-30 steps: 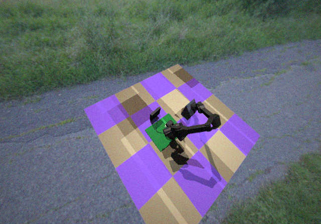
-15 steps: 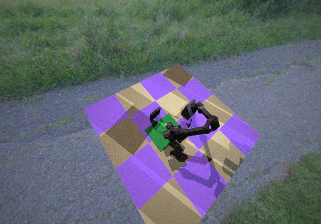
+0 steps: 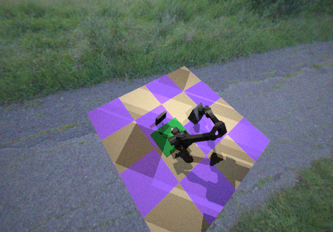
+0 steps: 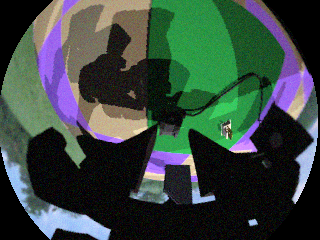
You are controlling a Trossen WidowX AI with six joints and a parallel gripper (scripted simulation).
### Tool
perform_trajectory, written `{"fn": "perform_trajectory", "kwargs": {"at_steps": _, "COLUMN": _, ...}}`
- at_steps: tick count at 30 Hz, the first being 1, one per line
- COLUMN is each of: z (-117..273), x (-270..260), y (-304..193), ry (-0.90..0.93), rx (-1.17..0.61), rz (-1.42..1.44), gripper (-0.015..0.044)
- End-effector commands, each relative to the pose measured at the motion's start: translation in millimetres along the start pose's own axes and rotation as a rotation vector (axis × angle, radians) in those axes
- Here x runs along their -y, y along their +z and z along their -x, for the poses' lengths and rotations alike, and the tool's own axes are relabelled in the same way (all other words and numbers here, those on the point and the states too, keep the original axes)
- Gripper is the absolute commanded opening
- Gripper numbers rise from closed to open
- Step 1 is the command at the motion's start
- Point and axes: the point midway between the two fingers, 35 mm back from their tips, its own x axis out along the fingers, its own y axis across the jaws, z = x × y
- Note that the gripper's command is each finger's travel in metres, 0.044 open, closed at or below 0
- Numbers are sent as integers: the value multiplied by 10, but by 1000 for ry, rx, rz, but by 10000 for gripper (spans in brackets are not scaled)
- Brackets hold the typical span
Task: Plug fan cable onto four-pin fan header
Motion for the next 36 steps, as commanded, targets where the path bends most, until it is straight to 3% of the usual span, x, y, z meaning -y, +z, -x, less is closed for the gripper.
{"fn": "perform_trajectory", "kwargs": {"at_steps": 1, "z": -59, "x": 1, "y": 11, "ry": 4, "rx": 1, "rz": -5, "gripper": 210}}
{"fn": "perform_trajectory", "kwargs": {"at_steps": 14, "z": -240, "x": -2, "y": 48, "ry": 5, "rx": 0, "rz": -5, "gripper": 210}}
{"fn": "perform_trajectory", "kwargs": {"at_steps": 16, "z": -214, "x": -4, "y": 47, "ry": 1, "rx": -1, "rz": 1, "gripper": 157}}
{"fn": "perform_trajectory", "kwargs": {"at_steps": 28, "z": -214, "x": -4, "y": 47, "ry": 1, "rx": -1, "rz": 1, "gripper": 78}}
{"fn": "perform_trajectory", "kwargs": {"at_steps": 31, "z": -169, "x": -2, "y": 40, "ry": 1, "rx": 0, "rz": 0, "gripper": 0}}
{"fn": "perform_trajectory", "kwargs": {"at_steps": 36, "z": -15, "x": 2, "y": 10, "ry": 0, "rx": 0, "rz": -2, "gripper": 0}}
